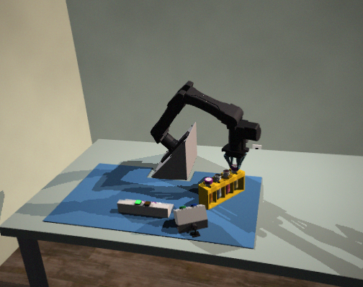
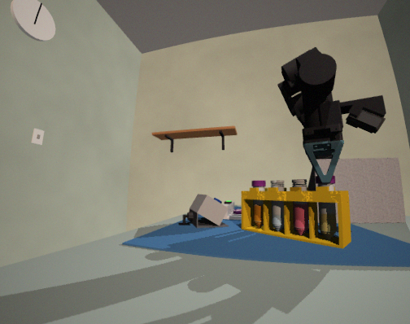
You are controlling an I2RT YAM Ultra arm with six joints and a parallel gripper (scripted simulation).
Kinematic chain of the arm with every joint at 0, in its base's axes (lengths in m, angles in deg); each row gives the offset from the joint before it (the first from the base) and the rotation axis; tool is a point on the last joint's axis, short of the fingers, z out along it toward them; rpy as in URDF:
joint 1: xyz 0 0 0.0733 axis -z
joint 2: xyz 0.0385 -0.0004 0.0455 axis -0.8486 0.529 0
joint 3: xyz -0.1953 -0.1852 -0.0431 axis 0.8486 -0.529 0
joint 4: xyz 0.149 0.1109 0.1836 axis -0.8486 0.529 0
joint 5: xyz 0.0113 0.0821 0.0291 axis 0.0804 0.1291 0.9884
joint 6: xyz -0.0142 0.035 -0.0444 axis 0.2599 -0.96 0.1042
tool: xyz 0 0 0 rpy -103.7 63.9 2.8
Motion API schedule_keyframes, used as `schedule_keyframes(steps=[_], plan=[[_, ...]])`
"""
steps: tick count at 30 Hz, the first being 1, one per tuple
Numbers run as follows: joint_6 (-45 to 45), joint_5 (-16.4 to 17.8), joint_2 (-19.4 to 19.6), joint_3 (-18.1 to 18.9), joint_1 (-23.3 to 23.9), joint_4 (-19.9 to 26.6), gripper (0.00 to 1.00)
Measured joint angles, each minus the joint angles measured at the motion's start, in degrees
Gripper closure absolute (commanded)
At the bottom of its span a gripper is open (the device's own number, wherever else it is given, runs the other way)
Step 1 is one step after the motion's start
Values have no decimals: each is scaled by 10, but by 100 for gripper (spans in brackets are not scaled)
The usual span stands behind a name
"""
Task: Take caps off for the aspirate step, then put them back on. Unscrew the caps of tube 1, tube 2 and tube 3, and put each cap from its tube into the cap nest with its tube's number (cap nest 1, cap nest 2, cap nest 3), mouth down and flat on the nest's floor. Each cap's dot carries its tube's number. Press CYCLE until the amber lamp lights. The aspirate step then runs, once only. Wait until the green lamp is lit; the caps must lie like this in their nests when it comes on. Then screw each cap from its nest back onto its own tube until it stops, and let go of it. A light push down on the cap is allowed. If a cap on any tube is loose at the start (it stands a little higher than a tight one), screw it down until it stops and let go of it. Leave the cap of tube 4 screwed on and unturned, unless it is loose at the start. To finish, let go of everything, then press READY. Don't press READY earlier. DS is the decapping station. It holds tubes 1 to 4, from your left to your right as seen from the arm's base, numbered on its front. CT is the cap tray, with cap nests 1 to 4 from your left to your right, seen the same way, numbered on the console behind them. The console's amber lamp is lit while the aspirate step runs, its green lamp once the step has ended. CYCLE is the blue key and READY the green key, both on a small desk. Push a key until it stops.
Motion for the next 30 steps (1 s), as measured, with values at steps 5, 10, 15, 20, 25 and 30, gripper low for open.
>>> schedule_keyframes(steps=[5, 10, 15, 20, 25, 30], plan=[[-99, 0, 0, 0, 0, 0, 100], [-228, 0, 0, -1, 0, -1, 100], [-367, 0, 0, -1, 0, -1, 100], [-473, -1, 0, -1, 0, -1, 100], [-600, -1, 0, -1, 0, -1, 100], [-737, -1, 0, -2, 0, -1, 100]])
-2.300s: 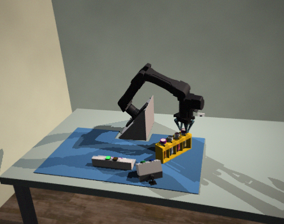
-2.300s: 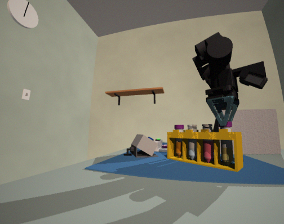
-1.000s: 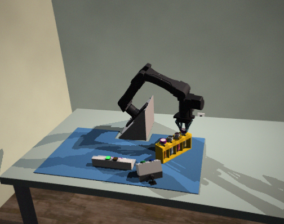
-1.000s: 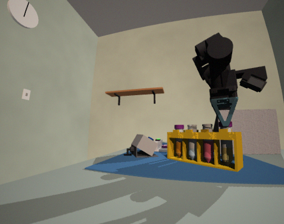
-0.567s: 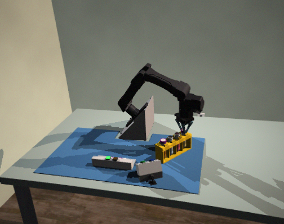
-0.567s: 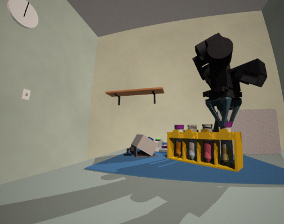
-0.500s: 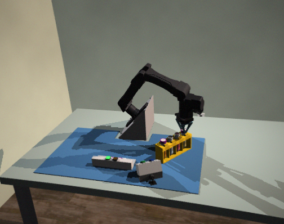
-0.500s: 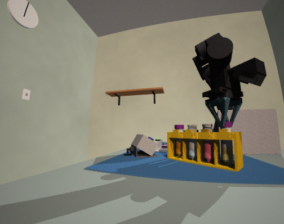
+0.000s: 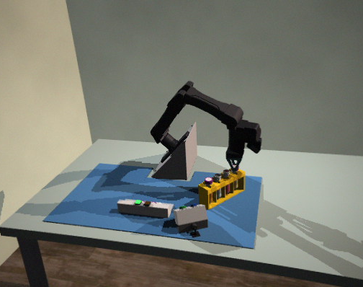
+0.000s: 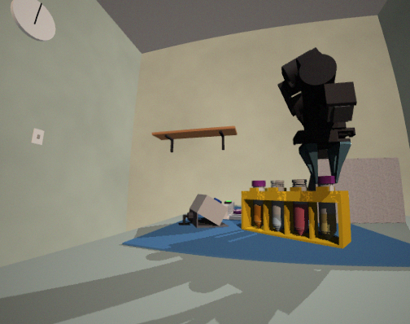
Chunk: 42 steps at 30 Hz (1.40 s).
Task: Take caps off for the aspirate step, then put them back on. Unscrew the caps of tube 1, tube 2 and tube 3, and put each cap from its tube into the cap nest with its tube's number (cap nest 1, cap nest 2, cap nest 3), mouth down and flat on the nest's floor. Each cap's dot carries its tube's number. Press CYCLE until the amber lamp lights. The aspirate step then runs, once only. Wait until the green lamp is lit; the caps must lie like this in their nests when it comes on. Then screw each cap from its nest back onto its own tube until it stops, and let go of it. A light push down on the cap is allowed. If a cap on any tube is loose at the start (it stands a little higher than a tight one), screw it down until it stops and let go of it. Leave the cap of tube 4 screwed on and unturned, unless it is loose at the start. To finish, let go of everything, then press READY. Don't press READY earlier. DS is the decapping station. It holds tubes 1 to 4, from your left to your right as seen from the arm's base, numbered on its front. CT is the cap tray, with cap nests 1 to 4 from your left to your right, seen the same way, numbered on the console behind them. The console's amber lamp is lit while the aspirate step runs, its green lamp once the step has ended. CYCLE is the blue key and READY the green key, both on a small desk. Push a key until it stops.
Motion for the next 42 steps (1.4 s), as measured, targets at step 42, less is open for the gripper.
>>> schedule_keyframes(steps=[42], plan=[[-1048, 1, 0, -2, 1, -2, 100]])
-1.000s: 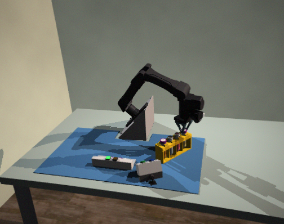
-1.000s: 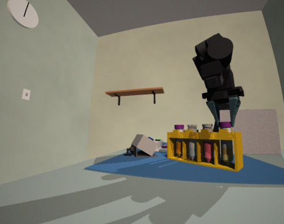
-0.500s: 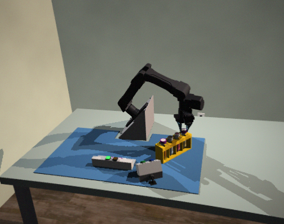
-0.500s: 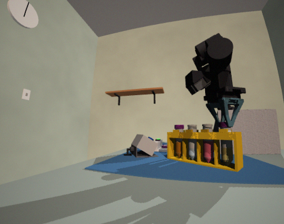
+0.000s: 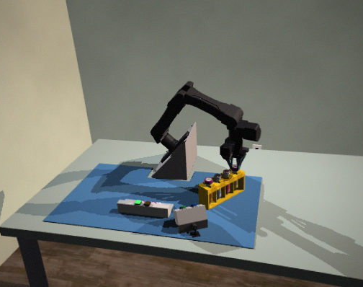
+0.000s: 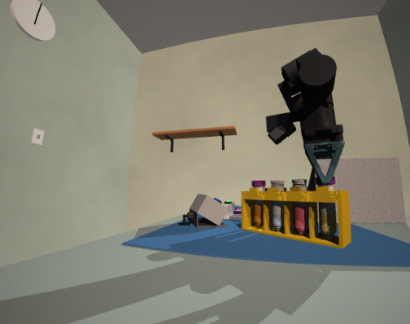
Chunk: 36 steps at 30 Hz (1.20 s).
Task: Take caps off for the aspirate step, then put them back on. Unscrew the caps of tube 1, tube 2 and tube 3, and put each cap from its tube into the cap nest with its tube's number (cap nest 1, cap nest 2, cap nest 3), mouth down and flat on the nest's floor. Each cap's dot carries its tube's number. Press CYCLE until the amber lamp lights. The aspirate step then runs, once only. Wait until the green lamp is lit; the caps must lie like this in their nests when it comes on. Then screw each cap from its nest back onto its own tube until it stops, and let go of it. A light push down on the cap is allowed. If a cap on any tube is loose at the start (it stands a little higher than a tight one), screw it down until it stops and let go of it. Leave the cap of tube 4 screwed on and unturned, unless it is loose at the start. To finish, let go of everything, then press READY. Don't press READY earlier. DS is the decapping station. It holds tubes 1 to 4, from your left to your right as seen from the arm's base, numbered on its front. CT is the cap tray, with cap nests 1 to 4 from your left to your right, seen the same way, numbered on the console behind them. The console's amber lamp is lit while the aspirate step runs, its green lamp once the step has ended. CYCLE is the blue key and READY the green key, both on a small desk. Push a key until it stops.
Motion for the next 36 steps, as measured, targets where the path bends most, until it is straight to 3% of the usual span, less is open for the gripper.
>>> schedule_keyframes(steps=[6, 7, 21, 36], plan=[[-74, 0, 0, 0, 0, 0, 100], [-79, 0, 0, 0, 0, 0, 51], [-93, 1, 0, 0, 0, -1, 51], [276, 1, 0, 0, 0, -1, 51]])
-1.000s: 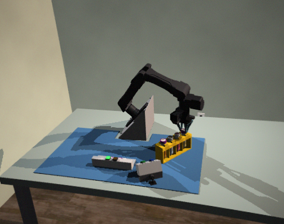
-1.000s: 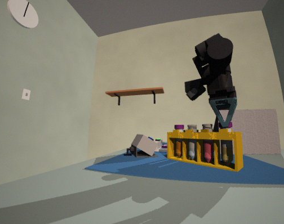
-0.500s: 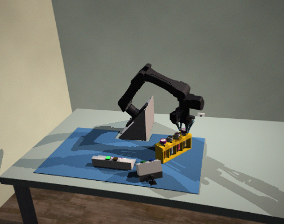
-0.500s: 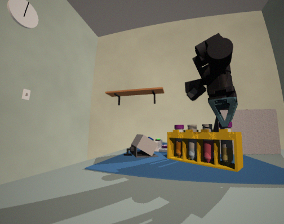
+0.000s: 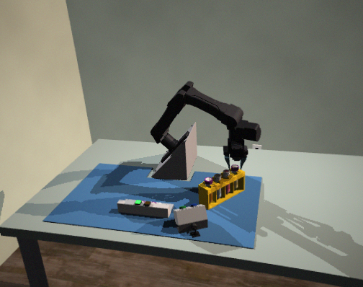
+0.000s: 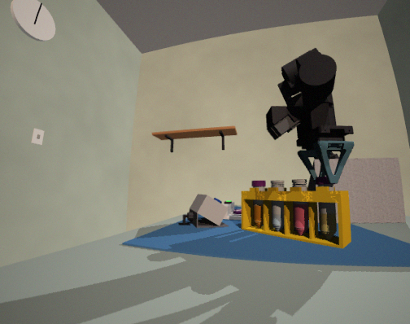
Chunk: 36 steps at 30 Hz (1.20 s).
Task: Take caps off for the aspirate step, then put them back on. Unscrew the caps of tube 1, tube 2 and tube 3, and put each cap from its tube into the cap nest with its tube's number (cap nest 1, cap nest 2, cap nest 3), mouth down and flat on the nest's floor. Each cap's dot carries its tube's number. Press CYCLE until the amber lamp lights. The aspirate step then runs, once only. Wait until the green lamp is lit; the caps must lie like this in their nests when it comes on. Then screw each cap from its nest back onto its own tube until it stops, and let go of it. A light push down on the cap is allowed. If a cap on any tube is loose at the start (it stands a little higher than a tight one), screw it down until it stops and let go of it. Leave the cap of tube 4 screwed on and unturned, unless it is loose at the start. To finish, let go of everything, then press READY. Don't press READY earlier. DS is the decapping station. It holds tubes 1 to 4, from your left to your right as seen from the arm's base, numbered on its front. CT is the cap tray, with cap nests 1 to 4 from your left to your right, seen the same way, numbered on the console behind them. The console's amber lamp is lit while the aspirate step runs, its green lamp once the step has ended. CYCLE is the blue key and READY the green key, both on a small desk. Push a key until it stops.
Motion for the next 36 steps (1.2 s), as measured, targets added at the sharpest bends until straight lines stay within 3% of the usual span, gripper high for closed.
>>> schedule_keyframes(steps=[36], plan=[[965, -1, 0, 0, 0, 1, 51]])
